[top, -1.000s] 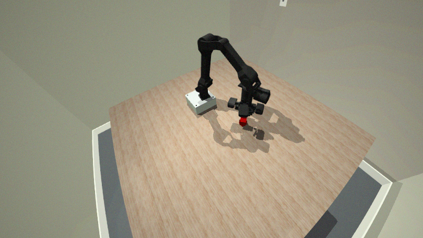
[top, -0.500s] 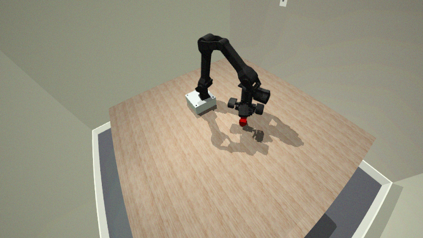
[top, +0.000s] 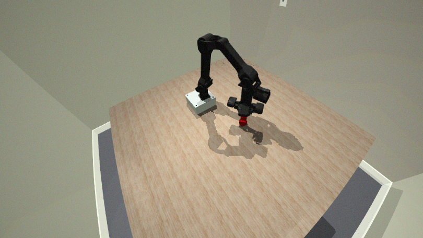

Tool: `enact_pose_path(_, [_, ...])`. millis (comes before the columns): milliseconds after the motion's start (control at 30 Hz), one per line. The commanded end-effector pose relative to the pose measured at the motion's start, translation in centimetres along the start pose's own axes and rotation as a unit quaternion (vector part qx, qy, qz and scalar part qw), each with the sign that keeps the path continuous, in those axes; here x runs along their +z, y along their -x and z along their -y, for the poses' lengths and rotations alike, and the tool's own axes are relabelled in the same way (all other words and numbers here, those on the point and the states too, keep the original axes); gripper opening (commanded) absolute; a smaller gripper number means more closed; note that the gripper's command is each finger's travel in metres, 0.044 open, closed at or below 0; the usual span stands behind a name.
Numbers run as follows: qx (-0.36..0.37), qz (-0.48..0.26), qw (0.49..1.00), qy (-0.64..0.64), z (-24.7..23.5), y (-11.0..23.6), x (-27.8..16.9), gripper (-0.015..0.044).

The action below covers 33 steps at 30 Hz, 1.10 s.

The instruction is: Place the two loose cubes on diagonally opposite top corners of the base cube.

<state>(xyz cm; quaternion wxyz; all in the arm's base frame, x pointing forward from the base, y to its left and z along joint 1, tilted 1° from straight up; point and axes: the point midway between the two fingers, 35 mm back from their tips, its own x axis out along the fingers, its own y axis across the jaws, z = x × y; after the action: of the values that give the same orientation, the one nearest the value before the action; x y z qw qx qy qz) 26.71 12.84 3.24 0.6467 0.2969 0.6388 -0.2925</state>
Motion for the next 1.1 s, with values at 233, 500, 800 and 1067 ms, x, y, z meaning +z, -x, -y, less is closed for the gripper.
enact_pose_path(233, [0.006, 0.002, 1.0, 0.0, -0.2, 1.6, 0.1, 0.0205])
enact_pose_path(500, [0.007, 0.002, 1.0, 0.0, -0.2, 2.6, 0.0, 0.0205])
enact_pose_path(800, [0.007, 0.002, 1.0, 0.0, -0.2, 3.7, 0.0, 0.0205])
enact_pose_path(1067, [0.007, 0.002, 1.0, 0.0, -0.2, 4.6, 0.0, 0.0205])
